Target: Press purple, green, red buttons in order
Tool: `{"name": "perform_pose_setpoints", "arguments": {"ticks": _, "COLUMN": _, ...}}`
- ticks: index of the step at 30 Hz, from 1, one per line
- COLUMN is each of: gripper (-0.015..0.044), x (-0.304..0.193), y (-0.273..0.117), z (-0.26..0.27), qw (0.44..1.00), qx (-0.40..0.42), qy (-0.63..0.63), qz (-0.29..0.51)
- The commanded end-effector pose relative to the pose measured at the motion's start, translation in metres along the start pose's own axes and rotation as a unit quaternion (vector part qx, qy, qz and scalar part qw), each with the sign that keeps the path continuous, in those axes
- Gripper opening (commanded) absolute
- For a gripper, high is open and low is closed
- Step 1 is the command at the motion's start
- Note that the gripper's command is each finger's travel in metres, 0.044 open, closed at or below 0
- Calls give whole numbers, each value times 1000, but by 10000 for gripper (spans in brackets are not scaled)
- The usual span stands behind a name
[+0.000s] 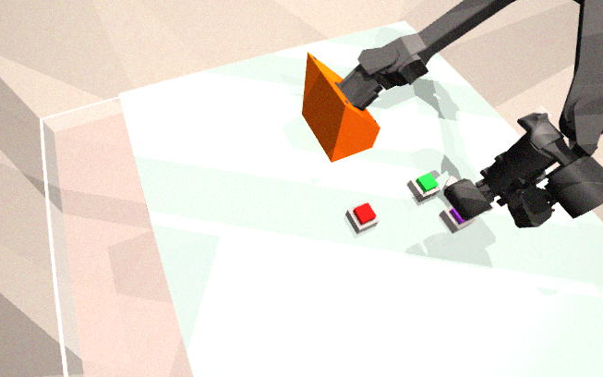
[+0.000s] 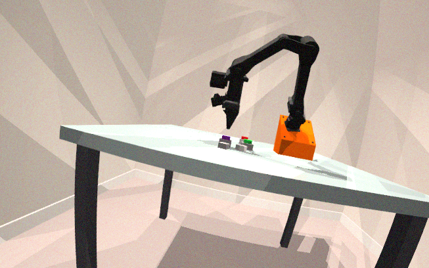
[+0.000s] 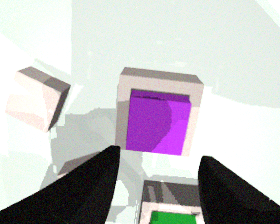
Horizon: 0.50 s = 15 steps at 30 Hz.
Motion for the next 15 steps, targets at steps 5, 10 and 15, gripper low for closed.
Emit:
{"name": "perform_pose_setpoints", "arguments": {"ticks": 5, "gripper": 20, "x": 0, "y": 4, "z": 0, "qw": 1000, "qx": 3, "qy": 3, "qz": -3}}
{"name": "perform_pose_setpoints", "arguments": {"ticks": 10, "gripper": 20, "x": 0, "y": 4, "z": 0, "qw": 1000, "qx": 3, "qy": 3, "qz": -3}}
{"name": "perform_pose_setpoints", "arguments": {"ticks": 15, "gripper": 20, "x": 0, "y": 6, "z": 0, "qw": 1000, "qx": 3, "qy": 3, "qz": -3}}
Point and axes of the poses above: the point midway between the two fingers, 35 mm back from their tips, its own y axis out along the fingers, its own z axis across the jaws, x = y × z, the point moved 5 cm from there along -y, back along the fingers
